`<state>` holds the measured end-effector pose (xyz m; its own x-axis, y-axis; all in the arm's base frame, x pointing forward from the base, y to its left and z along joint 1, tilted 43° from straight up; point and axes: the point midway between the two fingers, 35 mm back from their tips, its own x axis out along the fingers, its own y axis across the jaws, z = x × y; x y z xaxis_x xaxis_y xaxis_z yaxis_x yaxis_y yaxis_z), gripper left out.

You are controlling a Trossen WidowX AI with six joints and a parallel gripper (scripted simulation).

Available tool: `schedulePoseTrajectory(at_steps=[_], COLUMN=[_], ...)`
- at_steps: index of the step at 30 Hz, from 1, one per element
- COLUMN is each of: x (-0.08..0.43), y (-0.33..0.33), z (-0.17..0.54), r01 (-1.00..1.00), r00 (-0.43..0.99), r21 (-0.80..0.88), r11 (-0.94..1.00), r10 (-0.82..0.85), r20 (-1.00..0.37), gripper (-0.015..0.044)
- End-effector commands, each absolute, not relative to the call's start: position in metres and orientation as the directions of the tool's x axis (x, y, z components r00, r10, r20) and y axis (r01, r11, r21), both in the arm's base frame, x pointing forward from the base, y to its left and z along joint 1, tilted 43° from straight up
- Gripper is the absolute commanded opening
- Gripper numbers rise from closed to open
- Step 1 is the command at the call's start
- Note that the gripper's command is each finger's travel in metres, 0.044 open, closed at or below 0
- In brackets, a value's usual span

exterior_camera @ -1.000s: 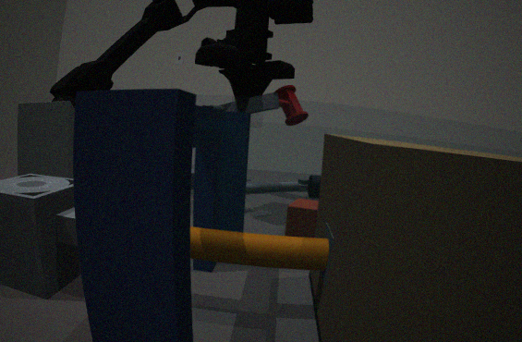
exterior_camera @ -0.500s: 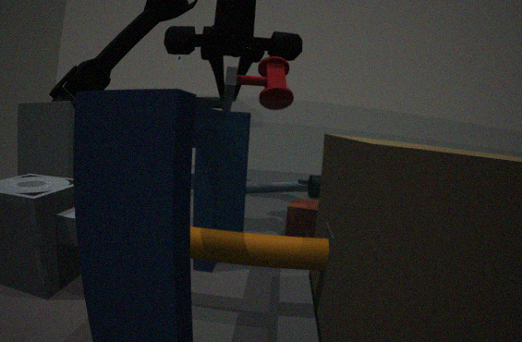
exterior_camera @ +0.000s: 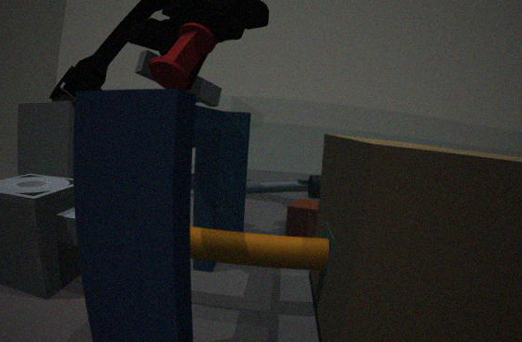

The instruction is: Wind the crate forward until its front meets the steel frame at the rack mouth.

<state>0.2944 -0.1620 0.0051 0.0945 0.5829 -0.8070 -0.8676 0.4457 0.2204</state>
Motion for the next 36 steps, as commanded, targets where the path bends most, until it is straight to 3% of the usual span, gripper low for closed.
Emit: schedulePoseTrajectory(at_steps=[1,14,27,36], x=[0.280,0.232,0.180,0.177], y=[-0.179,-0.216,-0.236,-0.234], z=[-0.011,-0.055,-0.098,-0.099], r01=[-0.753,-0.228,0.358,0.369], r00=[0.091,0.085,0.081,0.072], r21=[0.326,0.585,0.635,0.628], r11=[0.572,0.779,0.684,0.685], r10=[0.581,0.614,0.655,0.653], r20=[-0.809,-0.784,-0.751,-0.754], gripper=[0.0000,0.0000,0.0000,0.0000])
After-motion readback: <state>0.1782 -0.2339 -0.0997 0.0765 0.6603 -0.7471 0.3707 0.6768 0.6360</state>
